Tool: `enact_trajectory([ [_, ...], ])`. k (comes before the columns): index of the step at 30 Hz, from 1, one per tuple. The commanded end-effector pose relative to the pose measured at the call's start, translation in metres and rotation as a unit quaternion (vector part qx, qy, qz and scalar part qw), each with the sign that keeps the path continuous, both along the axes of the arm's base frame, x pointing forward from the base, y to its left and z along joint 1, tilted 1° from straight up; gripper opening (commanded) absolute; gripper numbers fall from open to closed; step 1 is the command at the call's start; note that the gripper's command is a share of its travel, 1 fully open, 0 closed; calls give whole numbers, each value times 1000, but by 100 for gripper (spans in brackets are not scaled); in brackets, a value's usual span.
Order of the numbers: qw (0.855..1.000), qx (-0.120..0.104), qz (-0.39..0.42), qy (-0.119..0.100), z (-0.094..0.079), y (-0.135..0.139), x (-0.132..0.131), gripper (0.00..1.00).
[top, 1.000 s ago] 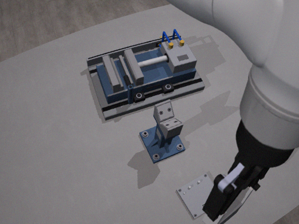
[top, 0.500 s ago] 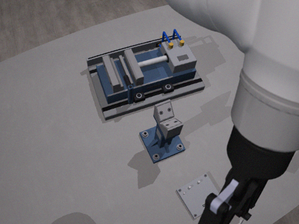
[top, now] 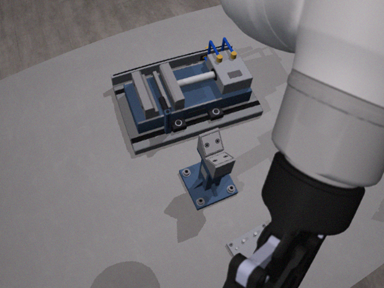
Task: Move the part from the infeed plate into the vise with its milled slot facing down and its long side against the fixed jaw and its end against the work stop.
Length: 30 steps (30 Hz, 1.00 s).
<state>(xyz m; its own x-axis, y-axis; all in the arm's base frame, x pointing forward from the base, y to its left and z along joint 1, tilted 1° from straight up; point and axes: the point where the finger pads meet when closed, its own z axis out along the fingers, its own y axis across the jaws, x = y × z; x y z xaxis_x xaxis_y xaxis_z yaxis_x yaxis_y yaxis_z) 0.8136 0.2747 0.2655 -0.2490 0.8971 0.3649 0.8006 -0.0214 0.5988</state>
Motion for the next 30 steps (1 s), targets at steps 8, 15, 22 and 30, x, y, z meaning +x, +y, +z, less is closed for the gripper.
enact_trajectory([
  [8,996,7,-34,-85,36,-24,45,0],
  [15,987,-8,-79,-143,60,-61,77,0],
  [22,978,-28,-117,-173,73,-95,95,0],
  [30,961,-75,-182,-195,81,-159,109,0],
])
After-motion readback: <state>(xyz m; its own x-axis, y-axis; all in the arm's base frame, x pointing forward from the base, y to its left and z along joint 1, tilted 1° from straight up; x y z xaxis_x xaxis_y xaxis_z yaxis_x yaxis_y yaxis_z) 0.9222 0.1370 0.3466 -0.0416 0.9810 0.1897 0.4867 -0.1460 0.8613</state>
